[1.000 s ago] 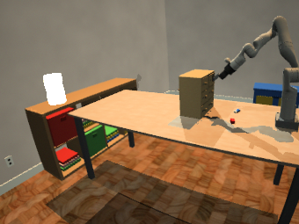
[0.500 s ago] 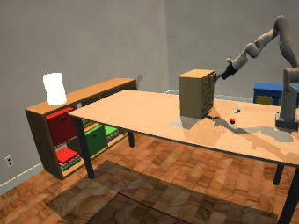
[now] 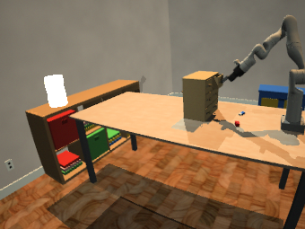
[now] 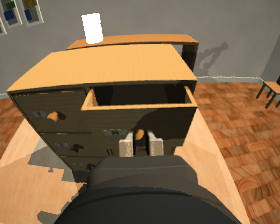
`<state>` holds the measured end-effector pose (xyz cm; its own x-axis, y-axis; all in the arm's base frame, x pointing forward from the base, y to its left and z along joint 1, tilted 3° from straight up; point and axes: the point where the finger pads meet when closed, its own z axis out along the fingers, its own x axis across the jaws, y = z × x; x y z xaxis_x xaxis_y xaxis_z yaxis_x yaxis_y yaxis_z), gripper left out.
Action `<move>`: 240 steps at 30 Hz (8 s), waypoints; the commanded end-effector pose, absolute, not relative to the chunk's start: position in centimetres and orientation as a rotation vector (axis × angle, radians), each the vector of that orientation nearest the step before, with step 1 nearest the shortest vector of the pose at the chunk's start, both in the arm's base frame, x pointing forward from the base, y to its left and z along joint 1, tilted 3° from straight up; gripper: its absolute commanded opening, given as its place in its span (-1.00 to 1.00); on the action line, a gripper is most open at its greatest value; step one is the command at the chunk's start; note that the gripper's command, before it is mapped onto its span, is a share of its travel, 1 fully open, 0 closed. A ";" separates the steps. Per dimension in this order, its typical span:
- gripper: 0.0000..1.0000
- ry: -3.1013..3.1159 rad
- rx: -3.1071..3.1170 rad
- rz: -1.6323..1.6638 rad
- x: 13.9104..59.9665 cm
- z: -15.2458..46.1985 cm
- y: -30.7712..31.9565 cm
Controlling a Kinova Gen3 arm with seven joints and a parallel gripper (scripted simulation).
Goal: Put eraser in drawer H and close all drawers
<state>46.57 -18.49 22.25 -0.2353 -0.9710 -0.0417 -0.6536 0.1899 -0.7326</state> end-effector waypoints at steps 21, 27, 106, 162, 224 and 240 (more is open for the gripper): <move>-0.26 1.966 -1.513 -0.824 44.4 22.2 -18.3; -0.26 1.966 -1.513 -0.824 44.2 22.2 -18.2; 0.34 1.966 -1.513 -0.824 37.7 24.3 -16.7; 0.34 2.172 -1.682 -0.534 31.1 33.7 -15.4; 0.34 2.460 -1.866 -0.009 26.8 39.0 -14.6; 0.34 2.664 -1.560 0.004 27.4 34.8 -15.1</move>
